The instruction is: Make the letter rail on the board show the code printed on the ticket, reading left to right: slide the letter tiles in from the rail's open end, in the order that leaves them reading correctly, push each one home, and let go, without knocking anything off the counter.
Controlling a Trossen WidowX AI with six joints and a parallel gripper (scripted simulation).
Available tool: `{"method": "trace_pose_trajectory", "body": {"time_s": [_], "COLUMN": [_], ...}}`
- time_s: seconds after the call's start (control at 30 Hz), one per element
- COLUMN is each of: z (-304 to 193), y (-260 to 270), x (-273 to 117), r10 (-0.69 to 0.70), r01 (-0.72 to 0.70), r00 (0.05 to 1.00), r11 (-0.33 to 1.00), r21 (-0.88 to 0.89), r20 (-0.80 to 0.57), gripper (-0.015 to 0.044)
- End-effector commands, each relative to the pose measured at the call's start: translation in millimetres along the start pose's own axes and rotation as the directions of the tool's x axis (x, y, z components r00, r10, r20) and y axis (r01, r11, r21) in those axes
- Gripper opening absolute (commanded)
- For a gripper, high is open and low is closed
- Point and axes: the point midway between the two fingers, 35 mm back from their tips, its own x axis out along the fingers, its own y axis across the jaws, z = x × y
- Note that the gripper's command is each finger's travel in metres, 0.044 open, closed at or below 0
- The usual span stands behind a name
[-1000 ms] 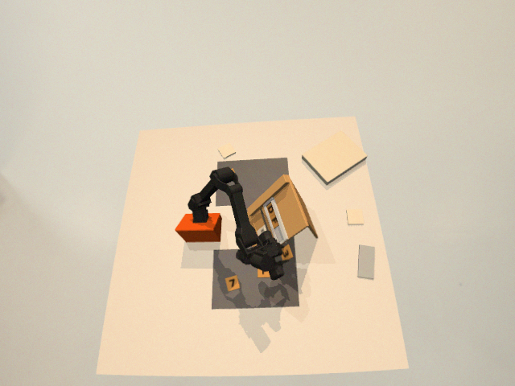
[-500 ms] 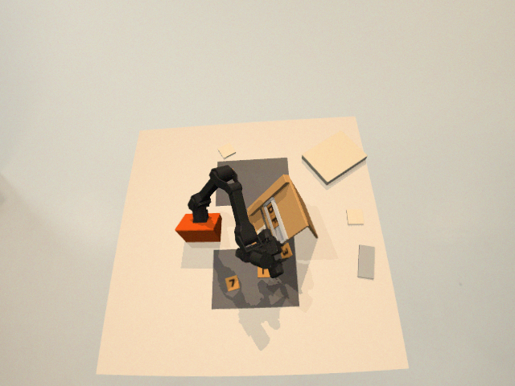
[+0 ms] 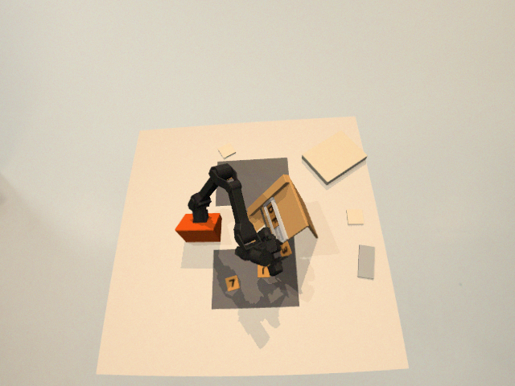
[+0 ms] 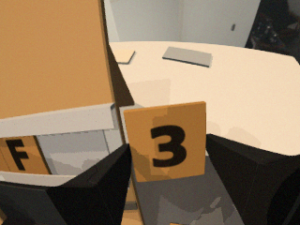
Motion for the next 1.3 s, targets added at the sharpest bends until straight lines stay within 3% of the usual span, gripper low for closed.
{"method": "trace_pose_trajectory", "body": {"time_s": [0.0, 1.27], "z": [1, 1], "y": [2, 21], "x": [0, 0], "r10": [-0.002, -0.001], "r01": [0.002, 0.001], "r00": [1.000, 1.000], "r11": [1.000, 1.000], "r21": [0.000, 0.001], "r20": [0.001, 0.001], "gripper": [0.0000, 0.0000]}}
